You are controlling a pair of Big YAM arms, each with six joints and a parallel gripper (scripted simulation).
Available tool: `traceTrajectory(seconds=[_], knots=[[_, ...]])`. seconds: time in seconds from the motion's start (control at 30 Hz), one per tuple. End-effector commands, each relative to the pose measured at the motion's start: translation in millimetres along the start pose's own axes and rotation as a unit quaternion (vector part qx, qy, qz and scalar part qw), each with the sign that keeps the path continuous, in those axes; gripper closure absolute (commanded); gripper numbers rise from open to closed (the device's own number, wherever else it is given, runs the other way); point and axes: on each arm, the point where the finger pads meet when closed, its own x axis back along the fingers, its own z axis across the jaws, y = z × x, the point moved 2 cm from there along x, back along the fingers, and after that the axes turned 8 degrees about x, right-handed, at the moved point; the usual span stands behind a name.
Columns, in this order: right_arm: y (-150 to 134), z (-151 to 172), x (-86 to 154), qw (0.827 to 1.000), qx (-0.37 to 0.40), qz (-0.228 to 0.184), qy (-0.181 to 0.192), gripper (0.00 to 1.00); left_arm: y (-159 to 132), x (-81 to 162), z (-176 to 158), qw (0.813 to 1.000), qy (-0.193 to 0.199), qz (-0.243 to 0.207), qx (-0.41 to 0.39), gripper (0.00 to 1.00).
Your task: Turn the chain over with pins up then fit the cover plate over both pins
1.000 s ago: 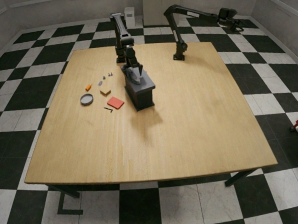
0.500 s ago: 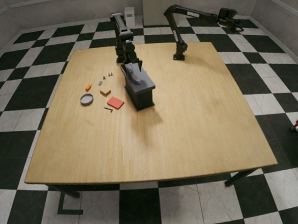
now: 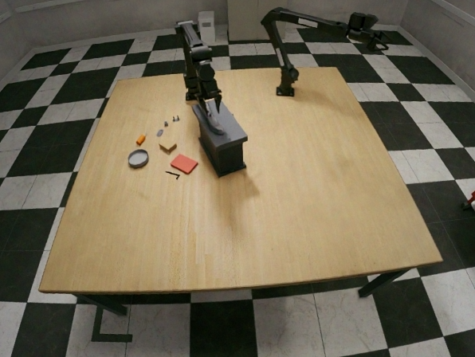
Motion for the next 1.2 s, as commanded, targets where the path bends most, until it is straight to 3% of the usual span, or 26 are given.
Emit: traceTrajectory(seconds=[0.0,0.2,0.23,0.5,0.93,1.17], knots=[[10.7,0.7,17.3,1.0,-0.002,-0.021,-0.004,0.51,37.7,4.5,-7.8,0.999,-0.007,-0.038,0.001,0.0],[8.8,1.0,14.4,1.0,-0.001,-0.022,-0.005,0.51,37.7,4.5,-7.8,0.999,-0.007,-0.038,0.001,0.0],[-5.6,-17.1,-8.2,1.0,-0.012,0.007,-0.007,0.51,37.7,4.5,-7.8,0.999,-0.007,-0.038,0.001,0.0],[-9.7,-28.4,8.6,1.0,-0.01,-0.014,-0.015,0.51,37.7,4.5,-7.8,0.999,-0.007,-0.038,0.001,0.0],[-27.8,-50.6,2.8,0.999,-0.027,0.001,-0.022,0.51,37.7,4.5,-7.8,0.999,-0.007,-0.038,0.001,0.0],[-50.2,-72.2,-16.2,0.998,-0.045,0.021,-0.028,0.51,37.7,4.5,-7.8,0.999,-0.007,-0.038,0.001,0.0]])
